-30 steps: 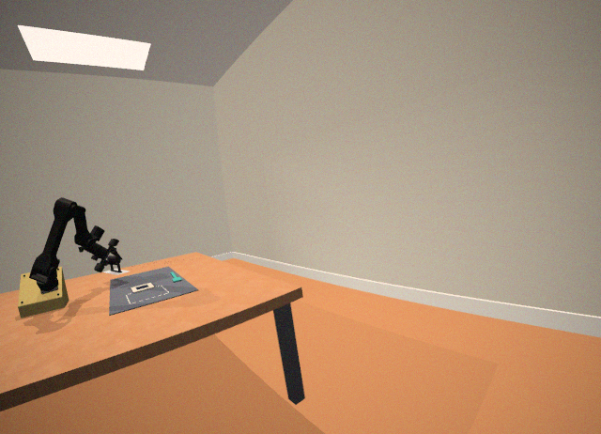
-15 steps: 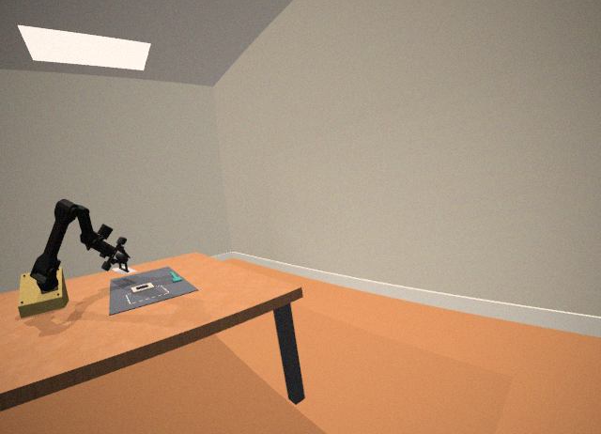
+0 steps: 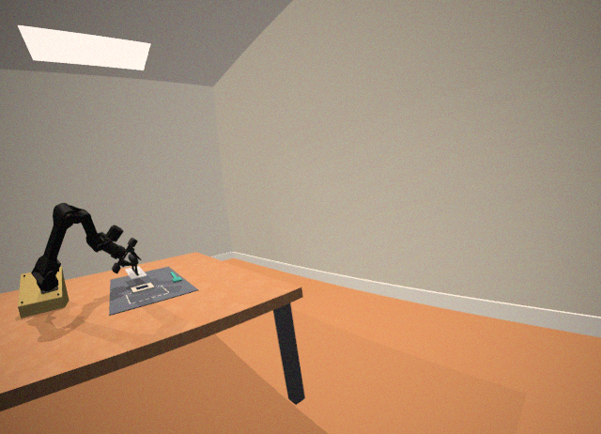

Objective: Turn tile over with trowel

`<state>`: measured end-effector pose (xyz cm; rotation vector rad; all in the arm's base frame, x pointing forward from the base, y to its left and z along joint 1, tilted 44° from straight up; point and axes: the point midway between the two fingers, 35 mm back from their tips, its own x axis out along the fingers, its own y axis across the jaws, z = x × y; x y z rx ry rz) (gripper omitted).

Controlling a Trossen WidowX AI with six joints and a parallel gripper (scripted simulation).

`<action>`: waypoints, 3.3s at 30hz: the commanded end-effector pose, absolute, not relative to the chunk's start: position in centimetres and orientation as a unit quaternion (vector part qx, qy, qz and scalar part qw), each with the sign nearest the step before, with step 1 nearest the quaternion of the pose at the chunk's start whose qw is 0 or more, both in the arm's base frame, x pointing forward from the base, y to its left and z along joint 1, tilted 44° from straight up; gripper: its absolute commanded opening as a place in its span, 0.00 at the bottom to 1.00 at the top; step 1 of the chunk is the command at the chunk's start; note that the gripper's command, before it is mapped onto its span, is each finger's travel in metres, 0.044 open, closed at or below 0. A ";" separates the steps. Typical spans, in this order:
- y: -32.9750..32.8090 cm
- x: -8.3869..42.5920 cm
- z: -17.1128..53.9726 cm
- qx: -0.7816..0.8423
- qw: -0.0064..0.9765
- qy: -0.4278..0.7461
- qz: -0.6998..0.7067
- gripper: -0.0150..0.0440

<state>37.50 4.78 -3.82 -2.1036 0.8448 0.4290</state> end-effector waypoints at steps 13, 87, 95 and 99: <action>2.5 38.0 -3.6 -0.832 0.414 0.334 0.155 0.25; -1.4 37.7 2.6 -0.853 0.368 0.341 0.140 0.25; -2.5 37.7 4.5 -0.854 0.368 0.341 0.140 0.25; -3.3 37.7 5.3 -0.854 0.368 0.341 0.140 0.25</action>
